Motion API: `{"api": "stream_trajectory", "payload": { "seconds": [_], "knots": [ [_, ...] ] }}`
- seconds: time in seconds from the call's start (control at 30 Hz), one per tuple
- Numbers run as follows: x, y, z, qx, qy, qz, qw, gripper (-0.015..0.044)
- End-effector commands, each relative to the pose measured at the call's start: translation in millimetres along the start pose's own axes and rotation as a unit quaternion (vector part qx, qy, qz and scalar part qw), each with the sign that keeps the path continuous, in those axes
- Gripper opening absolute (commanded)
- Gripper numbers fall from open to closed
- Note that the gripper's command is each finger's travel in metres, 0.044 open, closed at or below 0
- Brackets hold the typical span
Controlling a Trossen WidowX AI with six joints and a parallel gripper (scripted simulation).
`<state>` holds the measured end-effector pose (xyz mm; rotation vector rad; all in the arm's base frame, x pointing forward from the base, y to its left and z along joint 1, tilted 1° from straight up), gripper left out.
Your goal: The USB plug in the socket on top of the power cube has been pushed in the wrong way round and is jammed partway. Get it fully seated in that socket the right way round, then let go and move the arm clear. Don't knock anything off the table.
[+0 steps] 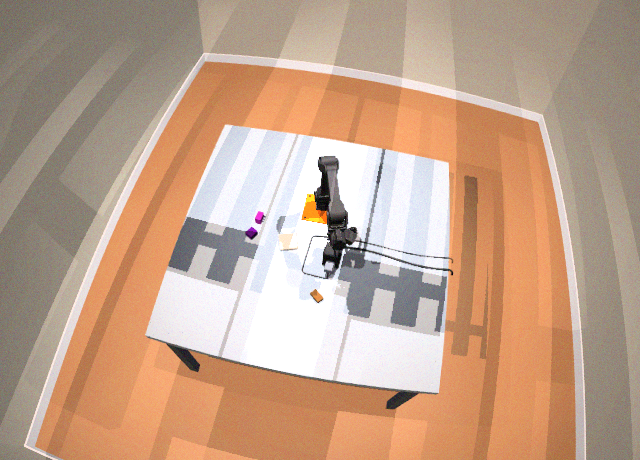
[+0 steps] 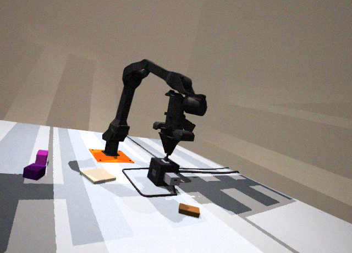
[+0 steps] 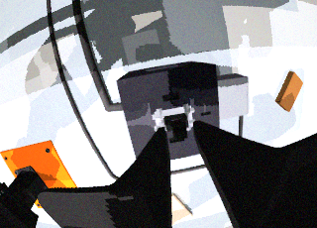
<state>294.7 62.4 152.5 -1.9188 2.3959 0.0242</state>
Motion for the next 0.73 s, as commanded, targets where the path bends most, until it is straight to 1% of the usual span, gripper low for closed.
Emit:
{"api": "stream_trajectory", "payload": {
  "seconds": [0.0, 0.33, 0.7],
  "knots": [
    [0.0, 0.1, -0.3, 0.000, 0.000, 0.000, 1.000, 0.0095],
    [0.0, 0.0, 0.0, 0.000, 0.000, 0.000, 1.000, 0.0095],
    [-0.8, 0.0, -11.0, 0.000, 0.000, 0.000, 1.000, 0.0095]
  ]
}}
Point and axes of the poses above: the point midway between the two fingers, 35 mm back from their tips, its own z axis out along the fingers, its own y axis across the jaws, x = y × z, the point moved 1 cm from there along -z, back along the fingers, and after that the axes turned 2 degrees about z, right-handed, at the moved point
